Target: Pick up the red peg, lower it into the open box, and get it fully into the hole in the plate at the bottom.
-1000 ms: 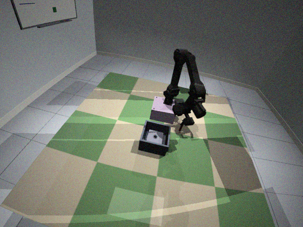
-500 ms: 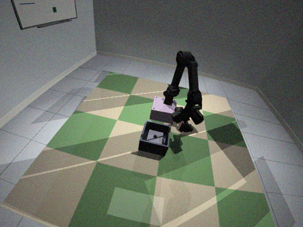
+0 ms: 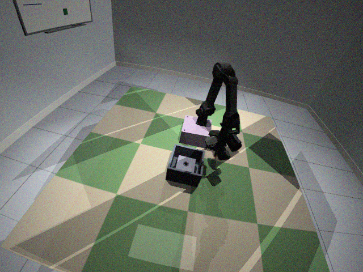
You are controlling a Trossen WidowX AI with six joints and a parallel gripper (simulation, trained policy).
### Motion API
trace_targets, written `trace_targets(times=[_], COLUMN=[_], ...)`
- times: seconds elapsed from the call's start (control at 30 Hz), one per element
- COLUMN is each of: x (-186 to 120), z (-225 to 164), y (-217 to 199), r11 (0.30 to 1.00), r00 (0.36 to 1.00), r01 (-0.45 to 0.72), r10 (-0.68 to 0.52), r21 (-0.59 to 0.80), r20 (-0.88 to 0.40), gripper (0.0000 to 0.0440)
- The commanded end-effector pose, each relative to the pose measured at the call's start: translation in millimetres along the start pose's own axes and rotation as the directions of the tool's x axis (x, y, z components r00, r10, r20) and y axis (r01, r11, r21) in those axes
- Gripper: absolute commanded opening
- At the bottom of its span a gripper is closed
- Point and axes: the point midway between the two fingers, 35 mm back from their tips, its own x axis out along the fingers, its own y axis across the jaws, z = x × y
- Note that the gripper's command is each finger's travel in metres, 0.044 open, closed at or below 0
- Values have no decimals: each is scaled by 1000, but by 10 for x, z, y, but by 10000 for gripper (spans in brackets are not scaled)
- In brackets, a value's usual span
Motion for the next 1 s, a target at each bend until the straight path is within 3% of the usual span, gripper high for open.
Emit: trace_targets(times=[0.0, 0.97], x=[-5, -849], z=[-13, 376], y=[29, 246], r11=[1000, 977], r00=[999, 980], r01=[5, -127], r10=[-5, 151], r21=[-6, -171], r20=[-31, 132], gripper=[9, 0])
